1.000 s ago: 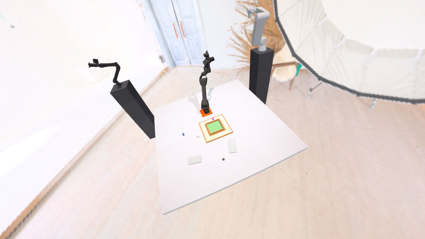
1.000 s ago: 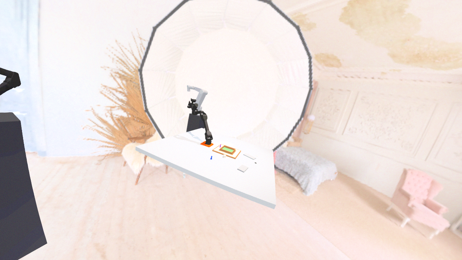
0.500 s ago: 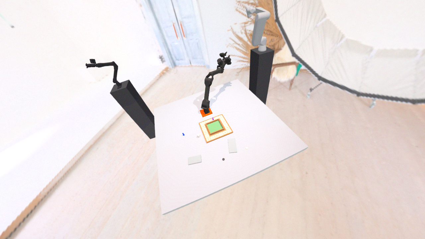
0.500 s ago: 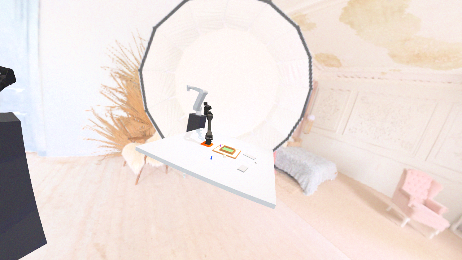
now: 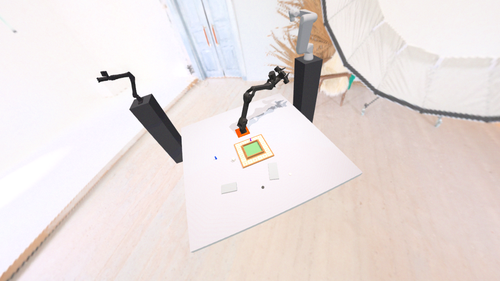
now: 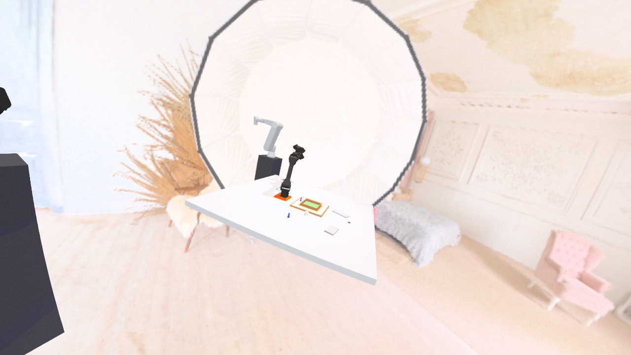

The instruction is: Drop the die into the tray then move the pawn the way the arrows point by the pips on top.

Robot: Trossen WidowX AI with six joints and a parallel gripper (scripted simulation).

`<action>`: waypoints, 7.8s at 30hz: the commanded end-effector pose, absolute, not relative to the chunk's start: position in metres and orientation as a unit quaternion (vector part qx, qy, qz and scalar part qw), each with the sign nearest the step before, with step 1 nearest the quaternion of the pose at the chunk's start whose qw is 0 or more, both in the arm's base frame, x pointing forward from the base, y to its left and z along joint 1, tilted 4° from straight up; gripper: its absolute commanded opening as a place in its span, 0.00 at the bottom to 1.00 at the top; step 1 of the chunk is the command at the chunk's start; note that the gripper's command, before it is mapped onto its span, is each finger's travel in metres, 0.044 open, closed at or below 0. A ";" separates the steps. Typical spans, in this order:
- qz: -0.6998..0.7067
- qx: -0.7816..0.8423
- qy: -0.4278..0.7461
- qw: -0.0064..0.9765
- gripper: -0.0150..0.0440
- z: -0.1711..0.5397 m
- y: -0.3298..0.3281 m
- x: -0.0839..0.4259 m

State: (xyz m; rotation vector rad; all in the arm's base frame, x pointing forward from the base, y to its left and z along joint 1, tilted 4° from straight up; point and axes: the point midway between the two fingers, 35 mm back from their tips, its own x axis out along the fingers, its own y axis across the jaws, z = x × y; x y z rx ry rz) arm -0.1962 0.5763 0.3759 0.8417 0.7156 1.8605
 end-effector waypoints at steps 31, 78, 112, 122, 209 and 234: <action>0.397 -0.017 0.219 0.891 0.72 0.251 0.435 0.357; 0.177 -0.240 0.670 0.680 0.72 0.102 -0.169 0.307; 0.176 -0.240 0.671 0.680 0.45 0.056 -0.173 0.309; 0.176 -0.240 0.670 0.680 0.25 0.063 -0.173 0.311; 0.013 -0.041 0.408 0.912 0.25 0.115 0.023 0.278; 0.017 -0.041 0.340 0.939 0.25 0.144 0.023 0.247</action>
